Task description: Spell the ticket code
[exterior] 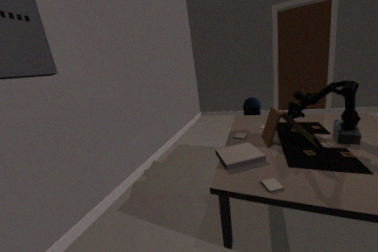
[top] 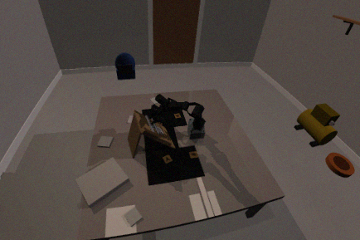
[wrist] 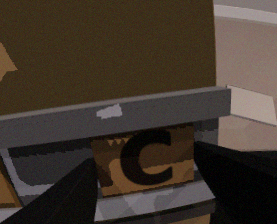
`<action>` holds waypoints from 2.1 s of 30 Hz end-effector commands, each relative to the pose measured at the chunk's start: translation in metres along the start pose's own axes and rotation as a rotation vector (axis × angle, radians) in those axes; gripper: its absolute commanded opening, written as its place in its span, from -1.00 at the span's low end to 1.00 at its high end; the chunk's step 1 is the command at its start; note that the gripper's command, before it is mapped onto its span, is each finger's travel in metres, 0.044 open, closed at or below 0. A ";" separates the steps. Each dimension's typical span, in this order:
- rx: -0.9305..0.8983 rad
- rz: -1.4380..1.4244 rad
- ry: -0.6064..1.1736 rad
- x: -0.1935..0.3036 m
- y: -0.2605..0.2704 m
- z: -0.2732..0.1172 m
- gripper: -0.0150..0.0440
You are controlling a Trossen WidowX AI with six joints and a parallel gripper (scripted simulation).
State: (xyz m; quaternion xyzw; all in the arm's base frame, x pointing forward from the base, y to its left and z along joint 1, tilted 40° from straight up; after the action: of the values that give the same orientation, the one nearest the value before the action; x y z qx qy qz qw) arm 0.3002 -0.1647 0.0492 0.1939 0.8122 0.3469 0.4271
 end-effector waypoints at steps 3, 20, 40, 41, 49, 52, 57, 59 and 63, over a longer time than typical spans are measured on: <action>0.004 -0.004 -0.004 -0.001 0.005 -0.001 -0.49; 0.004 -0.004 -0.004 0.002 0.014 0.000 -0.49; 0.003 -0.003 -0.004 0.003 0.025 0.000 -0.49; 0.003 -0.003 -0.004 0.003 0.025 0.000 -0.49; 0.003 -0.003 -0.004 0.004 0.030 0.000 -0.49; 0.003 -0.002 -0.004 0.004 0.031 0.000 -0.49; 0.003 -0.002 -0.004 0.005 0.034 0.000 -0.49; 0.003 -0.002 -0.004 0.005 0.035 0.000 -0.49; 0.003 -0.002 -0.004 0.005 0.037 0.000 -0.49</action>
State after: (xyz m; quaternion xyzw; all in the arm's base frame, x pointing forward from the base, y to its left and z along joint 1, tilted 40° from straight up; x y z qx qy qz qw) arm 0.2976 -0.1370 0.0705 0.1947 0.8121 0.3479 0.4261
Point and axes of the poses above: the point midway between the two fingers, 35 mm back from their tips, its own z axis out along the fingers, its own y axis across the jaws, x = y × z, the point moved 3 cm from there along -z, back along the fingers, and after that the axes turned 10 degrees about z, right-handed, at the moved point
